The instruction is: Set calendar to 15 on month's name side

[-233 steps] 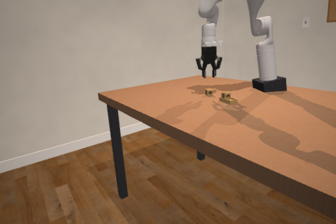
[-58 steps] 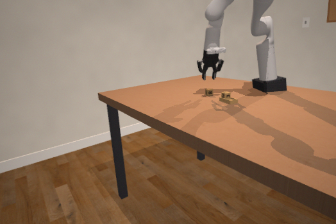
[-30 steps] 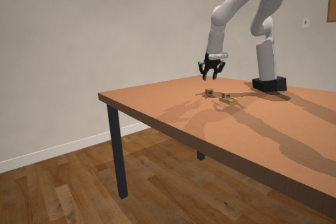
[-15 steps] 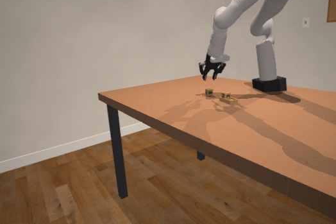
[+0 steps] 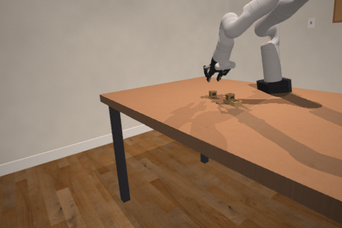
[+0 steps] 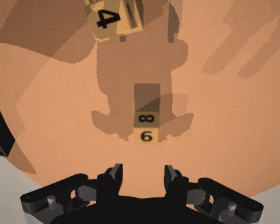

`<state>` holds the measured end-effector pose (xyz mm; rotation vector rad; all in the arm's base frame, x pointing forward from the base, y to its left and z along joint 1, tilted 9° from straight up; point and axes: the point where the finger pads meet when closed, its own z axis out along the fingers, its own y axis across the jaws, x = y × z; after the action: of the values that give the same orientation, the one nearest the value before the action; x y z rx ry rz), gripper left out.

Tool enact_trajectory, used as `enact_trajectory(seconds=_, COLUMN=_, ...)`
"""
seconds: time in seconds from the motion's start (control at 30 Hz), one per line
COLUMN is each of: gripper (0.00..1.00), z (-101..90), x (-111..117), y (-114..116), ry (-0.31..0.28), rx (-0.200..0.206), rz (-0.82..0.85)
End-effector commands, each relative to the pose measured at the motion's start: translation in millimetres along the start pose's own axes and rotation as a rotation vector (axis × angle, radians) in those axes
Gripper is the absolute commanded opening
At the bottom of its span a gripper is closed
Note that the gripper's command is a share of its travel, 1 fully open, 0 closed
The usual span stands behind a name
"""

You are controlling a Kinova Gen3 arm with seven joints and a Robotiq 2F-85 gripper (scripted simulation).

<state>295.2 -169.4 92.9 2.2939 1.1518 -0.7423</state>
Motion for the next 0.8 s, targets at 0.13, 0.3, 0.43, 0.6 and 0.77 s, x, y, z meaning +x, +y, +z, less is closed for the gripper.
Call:
enact_trajectory(seconds=0.13, gripper=0.48, z=0.8, x=1.3, y=1.7, ry=-0.076, rx=-0.015, rz=-0.015)
enact_trajectory(seconds=0.3, gripper=0.48, z=0.7, x=1.2, y=1.7, ry=-0.084, rx=-0.016, rz=-0.014)
enact_trajectory(seconds=0.43, gripper=0.48, z=0.7, x=1.2, y=1.7, ry=-0.084, rx=-0.016, rz=-0.014)
enact_trajectory(seconds=0.6, gripper=0.48, z=0.7, x=1.2, y=1.7, ry=-0.084, rx=-0.016, rz=-0.014)
enact_trajectory(seconds=0.77, gripper=0.48, z=0.8, x=1.3, y=1.7, ry=-0.084, rx=-0.016, rz=-0.014)
